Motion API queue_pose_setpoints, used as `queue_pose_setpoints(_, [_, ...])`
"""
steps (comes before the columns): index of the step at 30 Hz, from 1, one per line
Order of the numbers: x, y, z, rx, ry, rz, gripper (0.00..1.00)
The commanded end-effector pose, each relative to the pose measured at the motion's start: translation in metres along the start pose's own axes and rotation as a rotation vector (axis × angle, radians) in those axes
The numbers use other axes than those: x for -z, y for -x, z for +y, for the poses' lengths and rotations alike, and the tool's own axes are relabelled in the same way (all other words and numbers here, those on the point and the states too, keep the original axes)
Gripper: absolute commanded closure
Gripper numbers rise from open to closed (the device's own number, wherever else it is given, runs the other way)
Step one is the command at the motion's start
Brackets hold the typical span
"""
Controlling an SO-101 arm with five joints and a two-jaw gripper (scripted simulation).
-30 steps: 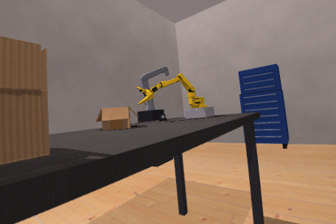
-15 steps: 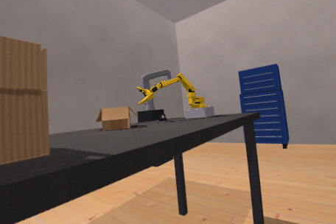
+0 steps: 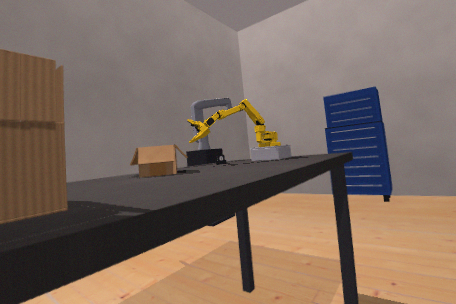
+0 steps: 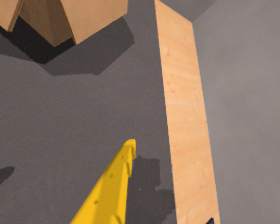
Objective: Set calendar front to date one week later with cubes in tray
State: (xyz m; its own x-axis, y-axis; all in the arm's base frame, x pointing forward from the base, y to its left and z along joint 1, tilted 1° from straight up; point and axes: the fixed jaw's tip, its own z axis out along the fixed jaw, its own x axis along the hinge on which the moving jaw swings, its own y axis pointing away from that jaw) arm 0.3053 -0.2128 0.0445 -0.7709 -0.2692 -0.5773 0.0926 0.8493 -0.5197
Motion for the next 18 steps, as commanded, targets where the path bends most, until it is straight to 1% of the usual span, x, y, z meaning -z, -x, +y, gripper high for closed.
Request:
queue_pose_setpoints(1, [0.006,-0.005,-0.004,0.065,-0.002,0.016,0.06])
queue_pose_setpoints(4, [0.008,-0.01,-0.005,0.127,0.006,0.033,0.07])
queue_pose_setpoints(7, [0.009,-0.012,-0.005,0.15,0.009,0.039,0.08])
queue_pose_setpoints(18, [0.021,-0.038,-0.006,0.458,0.065,0.111,0.16])
